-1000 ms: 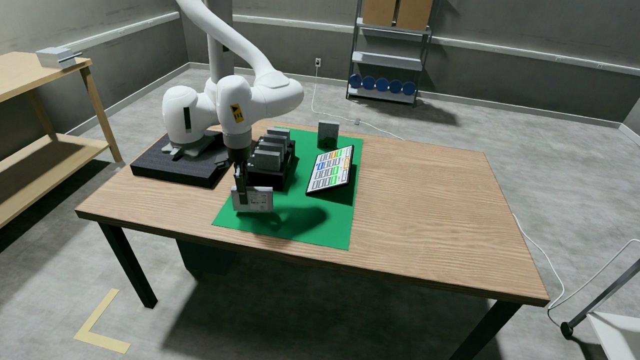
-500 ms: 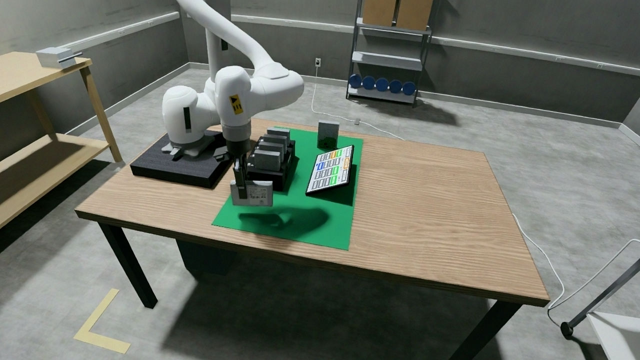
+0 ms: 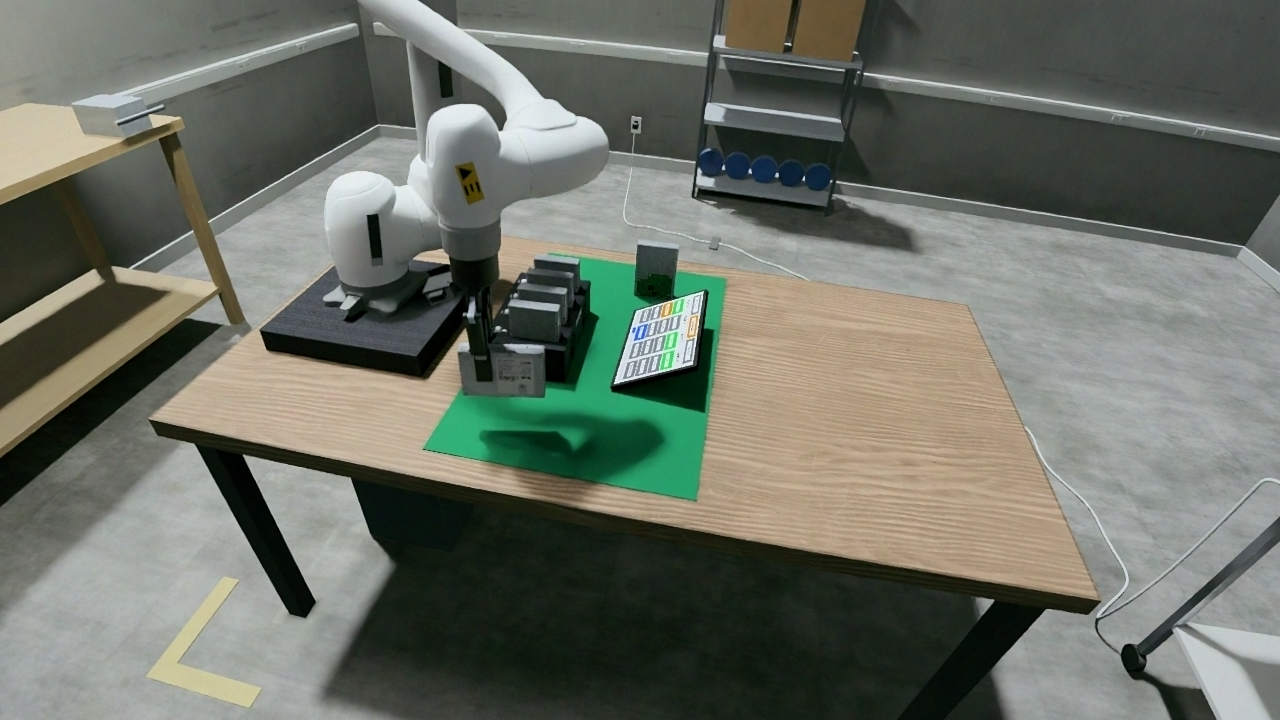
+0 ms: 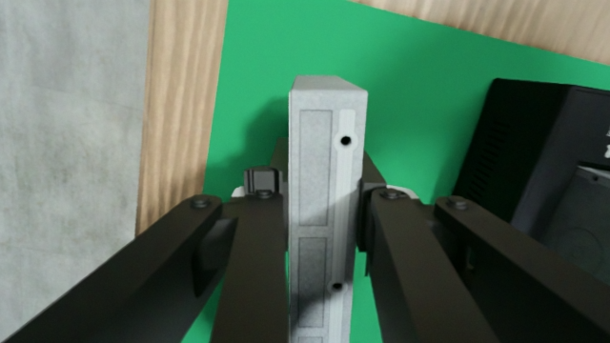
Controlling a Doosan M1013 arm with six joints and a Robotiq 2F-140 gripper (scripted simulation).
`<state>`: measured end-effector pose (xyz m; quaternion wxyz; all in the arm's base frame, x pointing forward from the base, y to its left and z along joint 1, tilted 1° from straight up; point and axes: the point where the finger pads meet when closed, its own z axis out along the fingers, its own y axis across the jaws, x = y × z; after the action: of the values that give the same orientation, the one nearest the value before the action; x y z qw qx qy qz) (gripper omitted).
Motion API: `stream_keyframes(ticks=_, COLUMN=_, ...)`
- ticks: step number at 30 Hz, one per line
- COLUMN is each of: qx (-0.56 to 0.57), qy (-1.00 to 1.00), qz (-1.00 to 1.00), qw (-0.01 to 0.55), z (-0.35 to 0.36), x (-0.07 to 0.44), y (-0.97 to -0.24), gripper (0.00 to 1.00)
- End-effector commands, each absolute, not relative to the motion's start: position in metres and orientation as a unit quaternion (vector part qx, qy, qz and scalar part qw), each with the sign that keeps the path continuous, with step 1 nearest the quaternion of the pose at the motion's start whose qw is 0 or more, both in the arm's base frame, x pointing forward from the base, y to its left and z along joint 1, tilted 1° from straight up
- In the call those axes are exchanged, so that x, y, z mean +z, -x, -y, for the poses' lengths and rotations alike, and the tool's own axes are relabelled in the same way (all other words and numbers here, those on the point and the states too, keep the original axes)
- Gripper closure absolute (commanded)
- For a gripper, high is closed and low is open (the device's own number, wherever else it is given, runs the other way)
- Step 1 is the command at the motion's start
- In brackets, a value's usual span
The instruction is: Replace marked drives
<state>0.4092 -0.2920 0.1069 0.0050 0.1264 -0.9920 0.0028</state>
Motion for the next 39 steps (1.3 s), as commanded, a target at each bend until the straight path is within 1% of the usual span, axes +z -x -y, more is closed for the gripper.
stream_keyframes(ticks=1, qx=0.003, qy=-0.126, qz=0.992, qw=0.005, z=0.292, x=0.119, y=-0.410, gripper=0.90)
stream_keyframes(ticks=22, qx=0.003, qy=-0.126, qz=0.992, qw=0.005, z=0.292, x=0.180, y=-0.410, gripper=0.90)
stream_keyframes(ticks=39, qx=0.003, qy=-0.126, qz=0.992, qw=0.005, z=0.291, x=0.215, y=-0.410, gripper=0.90)
